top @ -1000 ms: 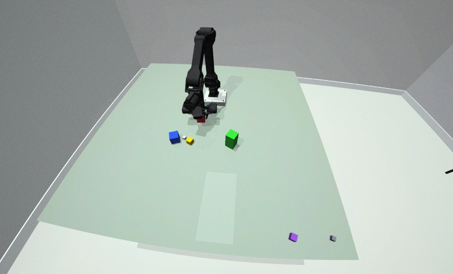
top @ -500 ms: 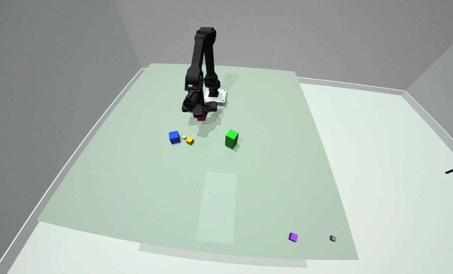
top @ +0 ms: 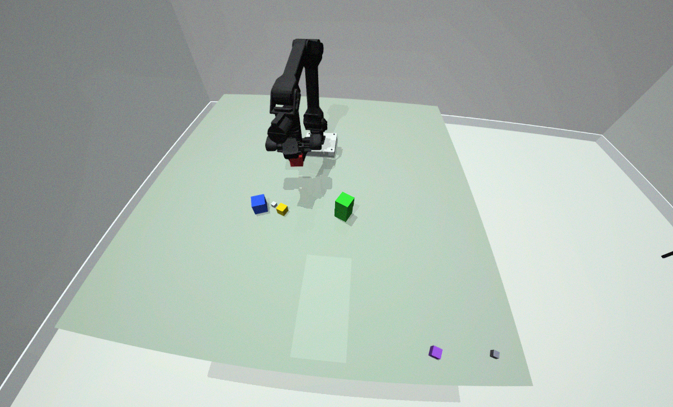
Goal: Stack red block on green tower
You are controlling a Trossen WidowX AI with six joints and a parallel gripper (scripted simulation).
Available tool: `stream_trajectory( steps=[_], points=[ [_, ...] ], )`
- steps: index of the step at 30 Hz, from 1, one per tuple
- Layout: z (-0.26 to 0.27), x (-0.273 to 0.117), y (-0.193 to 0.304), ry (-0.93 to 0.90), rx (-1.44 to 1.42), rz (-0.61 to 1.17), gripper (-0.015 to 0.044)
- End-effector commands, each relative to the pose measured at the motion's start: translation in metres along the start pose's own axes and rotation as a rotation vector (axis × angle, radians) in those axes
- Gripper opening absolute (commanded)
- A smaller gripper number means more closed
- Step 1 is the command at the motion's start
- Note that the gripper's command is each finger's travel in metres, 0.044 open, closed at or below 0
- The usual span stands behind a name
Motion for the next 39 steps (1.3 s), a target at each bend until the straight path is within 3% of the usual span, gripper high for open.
stream_trajectory(
  steps=[1, 15, 39],
  points=[
    [0.000, -0.021, 0.000, 0.007, 0.007, -0.010, 0.0000],
    [0.002, -0.035, -0.003, 0.008, 0.001, -0.011, 0.0000],
    [0.062, -0.051, -0.098, 0.024, -0.050, -0.040, 0.0000]
  ],
)
Point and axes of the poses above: the point midway between the two fingers, 35 mm back from their tips, its own x axis out along the fingers, its own z axis across the jaws, y = z × x, the point moved 4 cm from there along -x, back along the fingers, and after that the axes turned 2 degrees about x, right-handed, at the moved point
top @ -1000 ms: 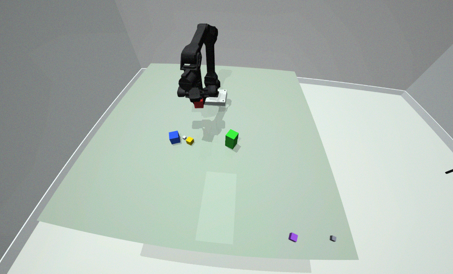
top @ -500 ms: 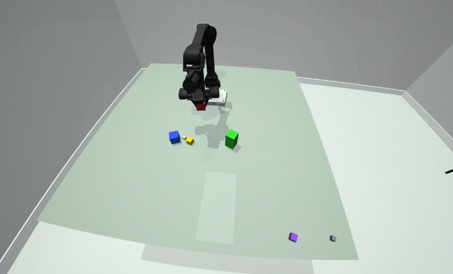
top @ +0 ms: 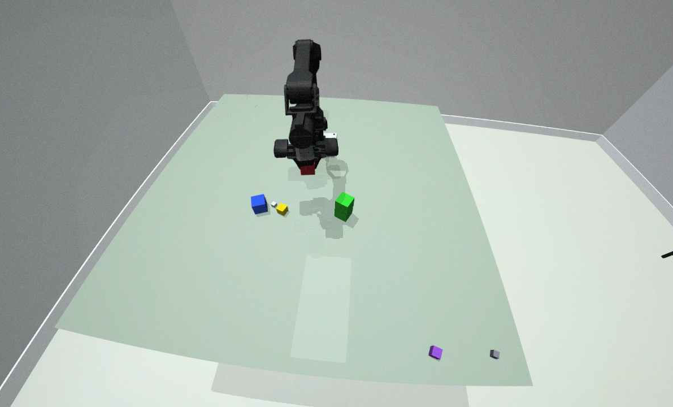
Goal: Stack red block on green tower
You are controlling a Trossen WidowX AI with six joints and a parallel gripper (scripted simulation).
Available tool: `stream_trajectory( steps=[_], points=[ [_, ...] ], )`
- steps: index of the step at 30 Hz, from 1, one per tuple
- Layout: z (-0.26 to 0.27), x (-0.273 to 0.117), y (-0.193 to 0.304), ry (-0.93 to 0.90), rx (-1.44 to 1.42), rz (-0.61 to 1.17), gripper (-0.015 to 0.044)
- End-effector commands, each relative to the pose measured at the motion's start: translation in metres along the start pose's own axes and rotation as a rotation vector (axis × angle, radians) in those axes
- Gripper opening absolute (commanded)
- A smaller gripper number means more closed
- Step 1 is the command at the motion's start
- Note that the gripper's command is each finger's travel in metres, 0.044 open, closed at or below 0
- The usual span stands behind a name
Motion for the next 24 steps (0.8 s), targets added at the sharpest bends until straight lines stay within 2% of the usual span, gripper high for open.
stream_trajectory(
  steps=[1, 24],
  points=[
    [0.011, -0.001, -0.016, -0.003, 0.014, 0.003, 0.0000],
    [0.098, 0.007, -0.086, -0.033, 0.063, 0.014, 0.0000]
  ],
)
Point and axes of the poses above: the point midway between the two fingers, 35 mm back from their tips, its own x axis out along the fingers, its own z axis across the jaws, y = z × x, the point moved 4 cm from there along -x, back along the fingers, and after that the axes turned 2 degrees about x, right-handed, at the moved point
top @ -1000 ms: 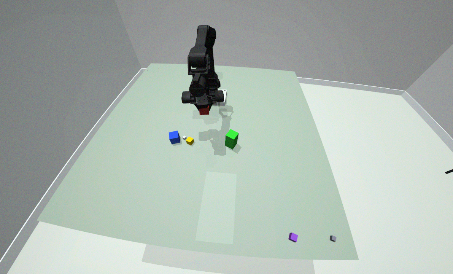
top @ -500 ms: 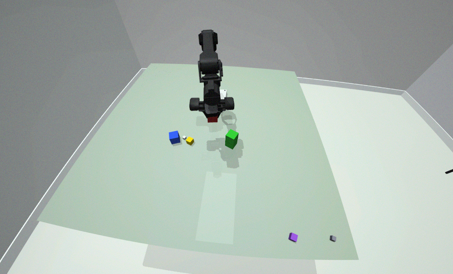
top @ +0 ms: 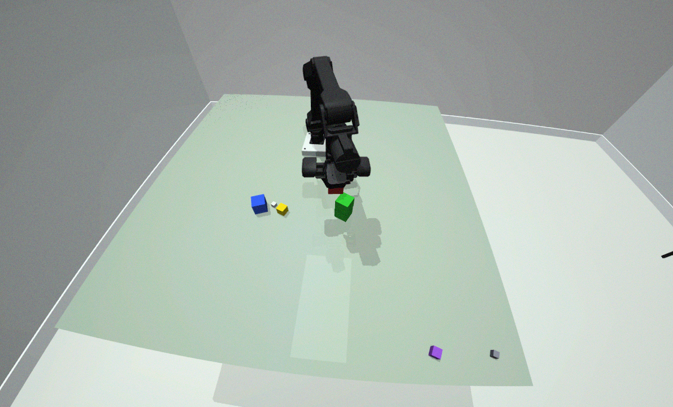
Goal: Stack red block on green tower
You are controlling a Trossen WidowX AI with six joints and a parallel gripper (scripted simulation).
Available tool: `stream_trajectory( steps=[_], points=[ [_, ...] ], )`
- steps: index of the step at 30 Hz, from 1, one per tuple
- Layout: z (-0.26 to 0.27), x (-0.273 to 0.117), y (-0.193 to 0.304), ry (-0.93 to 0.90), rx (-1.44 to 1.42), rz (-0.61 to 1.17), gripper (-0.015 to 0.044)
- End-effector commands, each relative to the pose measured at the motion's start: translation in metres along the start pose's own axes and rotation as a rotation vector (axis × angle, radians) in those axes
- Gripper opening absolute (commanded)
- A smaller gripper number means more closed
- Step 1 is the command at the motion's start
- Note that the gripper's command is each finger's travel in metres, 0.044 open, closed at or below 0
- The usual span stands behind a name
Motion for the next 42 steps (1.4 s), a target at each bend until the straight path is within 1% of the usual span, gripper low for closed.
stream_trajectory(
  steps=[1, 5, 13, 24, 42],
  points=[
    [0.018, 0.004, -0.009, -0.008, 0.013, 0.008, 0.0000],
    [0.029, 0.007, -0.015, -0.010, 0.018, 0.010, 0.0000],
    [0.030, 0.005, -0.015, -0.010, 0.018, 0.010, 0.0000],
    [0.030, 0.033, -0.015, -0.010, 0.018, 0.010, 0.0000],
    [0.030, 0.034, -0.015, -0.010, 0.018, 0.010, 0.0000]
  ],
)
Point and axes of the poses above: the point midway between the two fingers, 35 mm back from their tips, its own x axis out along the fingers, its own z axis across the jaws, y = z × x, the point moved 4 cm from there along -x, back along the fingers, and after that the axes turned 2 degrees about x, right-handed, at the moved point
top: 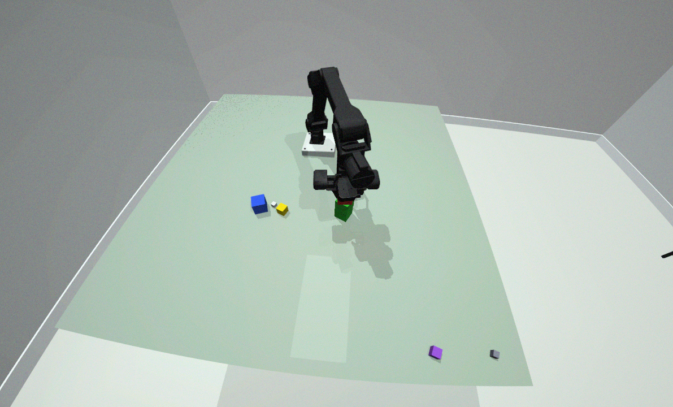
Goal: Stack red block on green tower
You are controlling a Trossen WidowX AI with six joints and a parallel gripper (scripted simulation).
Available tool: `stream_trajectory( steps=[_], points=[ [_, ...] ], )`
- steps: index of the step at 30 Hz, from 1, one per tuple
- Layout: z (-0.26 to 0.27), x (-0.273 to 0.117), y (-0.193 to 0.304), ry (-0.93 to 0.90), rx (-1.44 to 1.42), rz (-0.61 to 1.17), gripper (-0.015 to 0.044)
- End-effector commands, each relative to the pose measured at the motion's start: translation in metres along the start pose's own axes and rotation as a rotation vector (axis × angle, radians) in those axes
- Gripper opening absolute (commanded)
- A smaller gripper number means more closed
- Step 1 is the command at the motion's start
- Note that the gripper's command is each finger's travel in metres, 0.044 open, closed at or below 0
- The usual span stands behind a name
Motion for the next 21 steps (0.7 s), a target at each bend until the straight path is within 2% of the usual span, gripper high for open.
stream_trajectory(
  steps=[1, 12, 21],
  points=[
    [0.0005, 0.0002, -0.0001, -0.005, 0.006, -0.001, 0.0000],
    [0.0007, -0.0047, -0.0005, -0.005, 0.006, -0.001, 0.0000],
    [0.0001, -0.0003, -0.0003, 0.000, 0.000, -0.001, 0.0236]
  ],
)
Point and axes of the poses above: the point midway between the two fingers, 35 mm back from their tips, its own x axis out along the fingers, its own z axis across the jaws, y = z × x, the point moved 4 cm from there along -x, back along the fingers, and after that the axes turned 2 degrees about x, right-handed, at the moved point
